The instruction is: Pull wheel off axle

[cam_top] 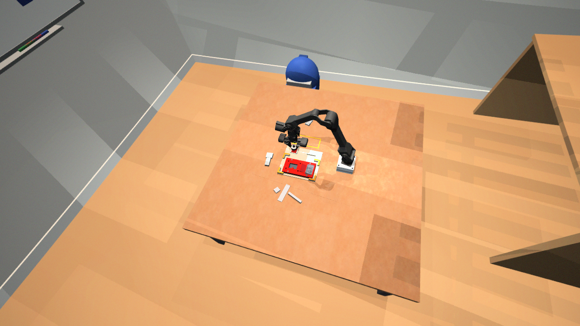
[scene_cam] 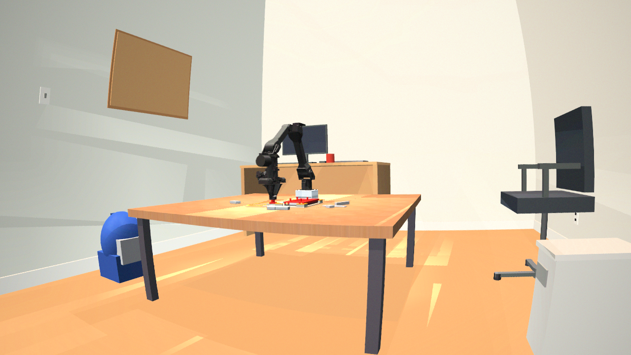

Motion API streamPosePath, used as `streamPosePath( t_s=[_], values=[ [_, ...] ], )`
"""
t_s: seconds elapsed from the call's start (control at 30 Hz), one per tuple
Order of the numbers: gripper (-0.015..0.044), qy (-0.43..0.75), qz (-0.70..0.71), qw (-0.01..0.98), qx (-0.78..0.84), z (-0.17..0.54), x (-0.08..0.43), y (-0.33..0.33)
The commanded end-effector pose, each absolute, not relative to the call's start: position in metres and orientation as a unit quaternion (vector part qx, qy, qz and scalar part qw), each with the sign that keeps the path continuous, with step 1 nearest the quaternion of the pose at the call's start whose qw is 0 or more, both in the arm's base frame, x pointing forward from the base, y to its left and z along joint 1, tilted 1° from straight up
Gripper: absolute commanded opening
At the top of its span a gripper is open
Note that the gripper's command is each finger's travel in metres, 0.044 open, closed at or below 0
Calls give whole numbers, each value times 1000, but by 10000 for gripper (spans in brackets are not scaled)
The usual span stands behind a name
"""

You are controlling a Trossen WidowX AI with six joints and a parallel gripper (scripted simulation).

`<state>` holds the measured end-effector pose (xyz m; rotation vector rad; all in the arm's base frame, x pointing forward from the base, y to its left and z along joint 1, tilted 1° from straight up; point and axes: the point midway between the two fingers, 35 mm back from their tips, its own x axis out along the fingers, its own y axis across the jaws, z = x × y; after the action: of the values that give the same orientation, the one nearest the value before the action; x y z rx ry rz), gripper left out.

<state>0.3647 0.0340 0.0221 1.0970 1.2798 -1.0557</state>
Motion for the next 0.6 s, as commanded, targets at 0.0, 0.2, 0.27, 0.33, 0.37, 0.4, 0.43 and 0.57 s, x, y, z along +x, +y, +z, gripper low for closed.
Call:
streamPosePath(
  t_s=[0.0,0.2,0.27,0.33,0.37,0.4,0.43,0.57],
  values=[
    [0,539,-445,545,462,24,365,34],
    [0,539,-445,545,462,26,365,34],
    [0,539,-445,545,462,27,365,34],
    [0,539,-445,545,462,27,365,34],
    [0,539,-445,545,462,28,365,34],
    [0,539,-445,545,462,28,365,34],
    [0,539,-445,545,462,28,365,34],
    [0,539,-445,546,462,30,365,34]
  ],
)
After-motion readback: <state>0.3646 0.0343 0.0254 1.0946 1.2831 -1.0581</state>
